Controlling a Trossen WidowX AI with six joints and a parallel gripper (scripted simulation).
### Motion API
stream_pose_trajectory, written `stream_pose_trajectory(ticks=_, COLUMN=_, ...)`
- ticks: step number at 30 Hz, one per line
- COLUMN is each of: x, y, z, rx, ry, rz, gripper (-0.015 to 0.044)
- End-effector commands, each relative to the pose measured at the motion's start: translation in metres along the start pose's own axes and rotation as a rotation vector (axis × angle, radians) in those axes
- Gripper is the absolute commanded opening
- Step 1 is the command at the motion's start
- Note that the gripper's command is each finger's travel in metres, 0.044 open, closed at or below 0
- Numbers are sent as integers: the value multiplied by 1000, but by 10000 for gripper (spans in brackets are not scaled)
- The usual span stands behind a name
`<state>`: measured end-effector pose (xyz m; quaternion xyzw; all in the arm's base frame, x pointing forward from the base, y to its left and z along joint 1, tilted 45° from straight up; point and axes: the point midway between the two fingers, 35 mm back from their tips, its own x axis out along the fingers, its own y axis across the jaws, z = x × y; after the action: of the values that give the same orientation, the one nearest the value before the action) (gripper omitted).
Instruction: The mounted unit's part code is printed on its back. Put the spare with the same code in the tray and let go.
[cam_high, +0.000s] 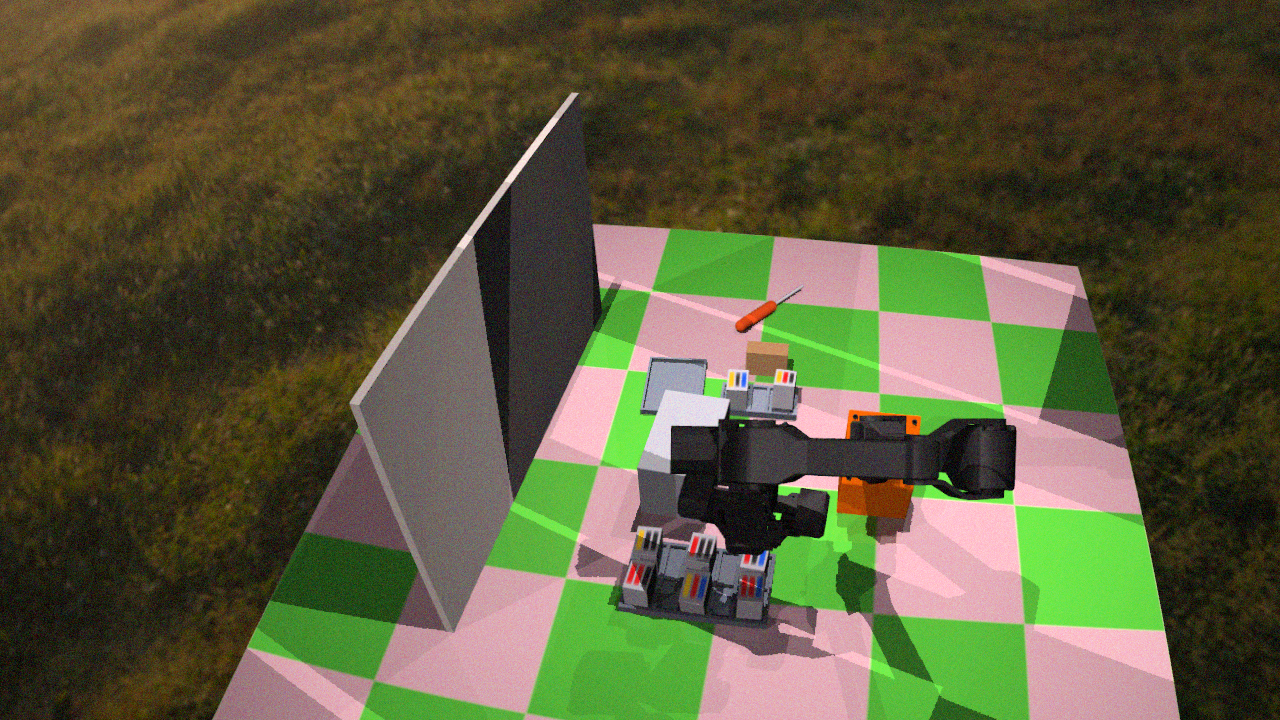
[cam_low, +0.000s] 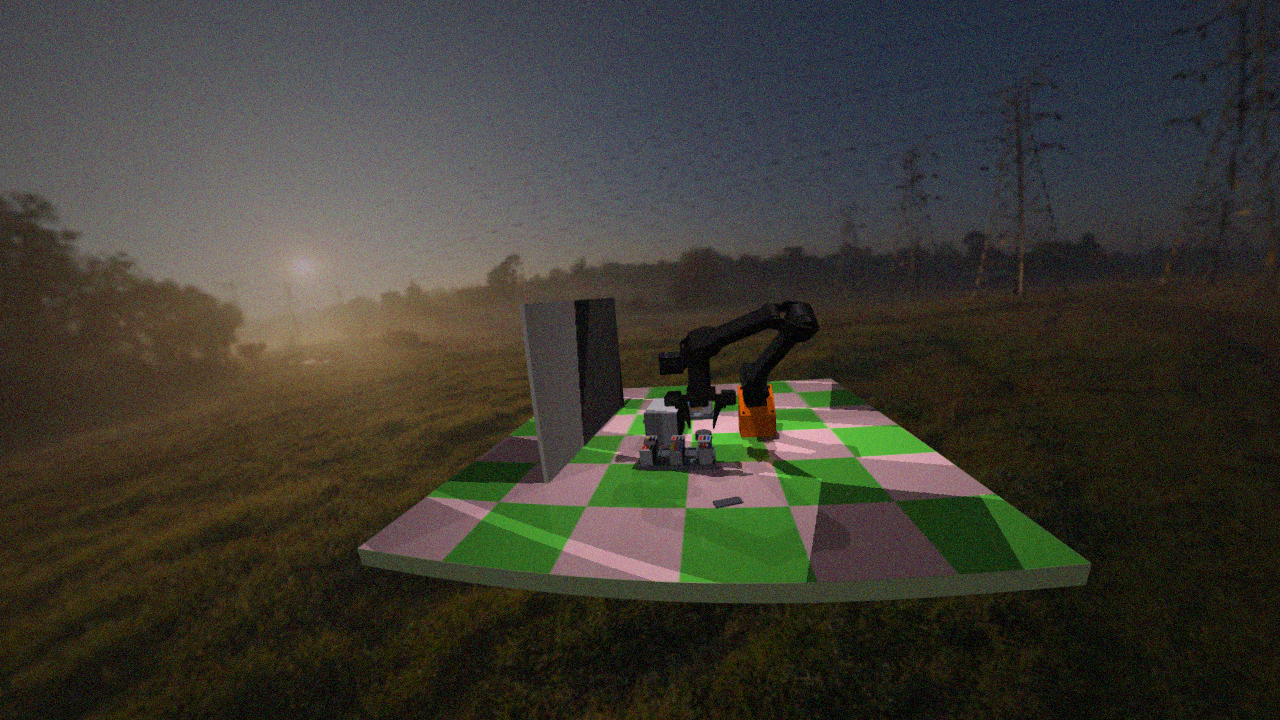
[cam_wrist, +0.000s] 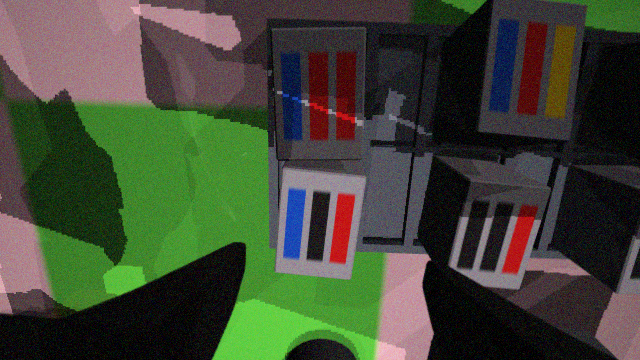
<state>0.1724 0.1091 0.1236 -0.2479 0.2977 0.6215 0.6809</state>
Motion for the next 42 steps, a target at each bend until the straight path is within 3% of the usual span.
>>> stream_pose_trajectory(ticks=1, x=7, y=0, z=-1, rx=6, ry=6, rz=2, gripper=300)
stream_pose_trajectory(ticks=42, x=63, y=5, z=1, rx=7, ry=-9, rz=1, gripper=300)
